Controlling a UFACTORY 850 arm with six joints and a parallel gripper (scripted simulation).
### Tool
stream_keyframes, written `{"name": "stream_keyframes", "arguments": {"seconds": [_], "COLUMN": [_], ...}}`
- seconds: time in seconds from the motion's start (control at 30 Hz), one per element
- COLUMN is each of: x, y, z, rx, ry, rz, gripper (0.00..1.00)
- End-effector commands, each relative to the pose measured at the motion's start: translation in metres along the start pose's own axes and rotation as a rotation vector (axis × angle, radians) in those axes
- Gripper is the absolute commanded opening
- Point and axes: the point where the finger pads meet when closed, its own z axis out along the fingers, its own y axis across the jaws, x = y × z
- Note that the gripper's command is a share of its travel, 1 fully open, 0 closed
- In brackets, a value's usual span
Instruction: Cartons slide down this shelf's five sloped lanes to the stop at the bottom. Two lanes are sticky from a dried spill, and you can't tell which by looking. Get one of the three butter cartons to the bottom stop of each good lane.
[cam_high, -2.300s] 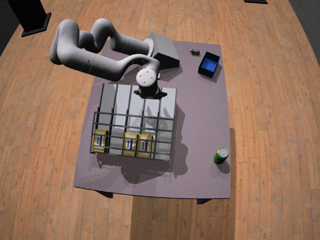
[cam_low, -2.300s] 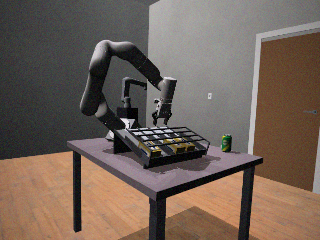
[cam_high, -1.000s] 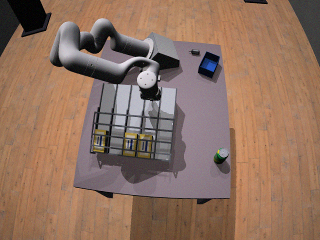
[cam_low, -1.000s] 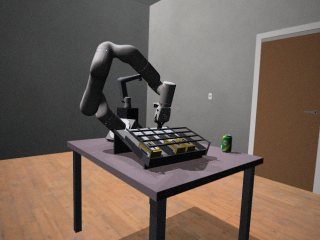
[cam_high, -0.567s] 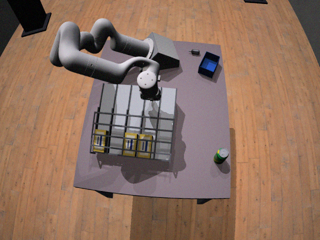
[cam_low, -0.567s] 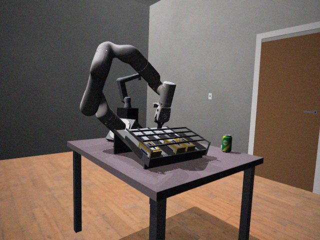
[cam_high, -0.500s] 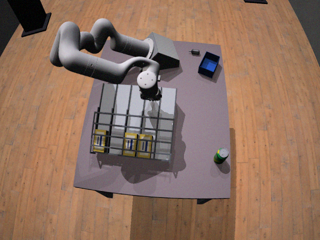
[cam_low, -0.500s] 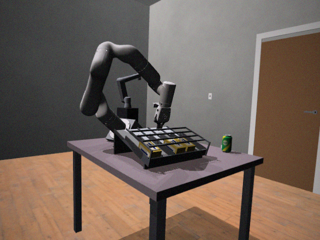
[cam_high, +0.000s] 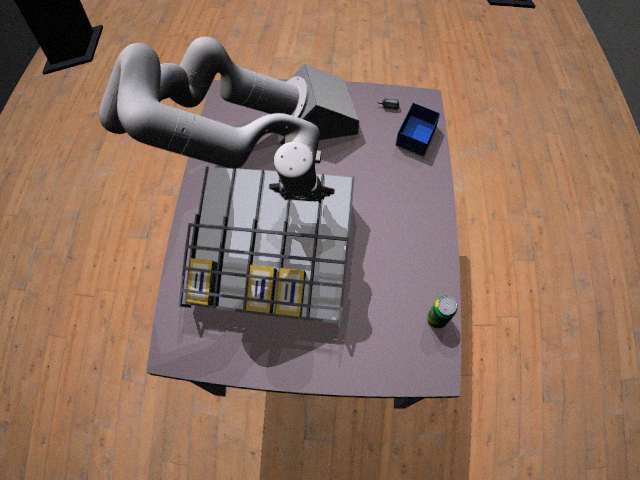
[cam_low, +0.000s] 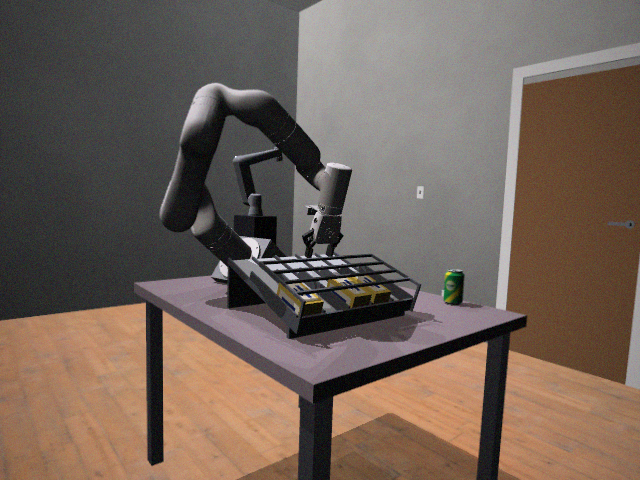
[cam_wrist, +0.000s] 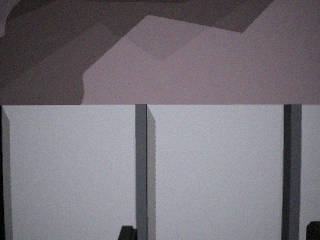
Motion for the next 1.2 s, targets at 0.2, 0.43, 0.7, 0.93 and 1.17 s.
{"name": "stream_keyframes", "arguments": {"seconds": [0.2, 0.43, 0.7, 0.93, 1.17], "x": [0.000, 0.000, 0.000, 0.000, 0.000], "y": [0.000, 0.000, 0.000, 0.000, 0.000], "z": [-0.001, -0.001, -0.001, -0.001, -0.029], "rx": [-0.001, -0.001, -0.001, -0.001, -0.001], "ry": [-0.001, -0.001, -0.001, -0.001, -0.001], "rz": [0.000, 0.000, 0.000, 0.000, 0.000], "gripper": [1.00, 1.00, 1.00, 1.00, 1.00]}}
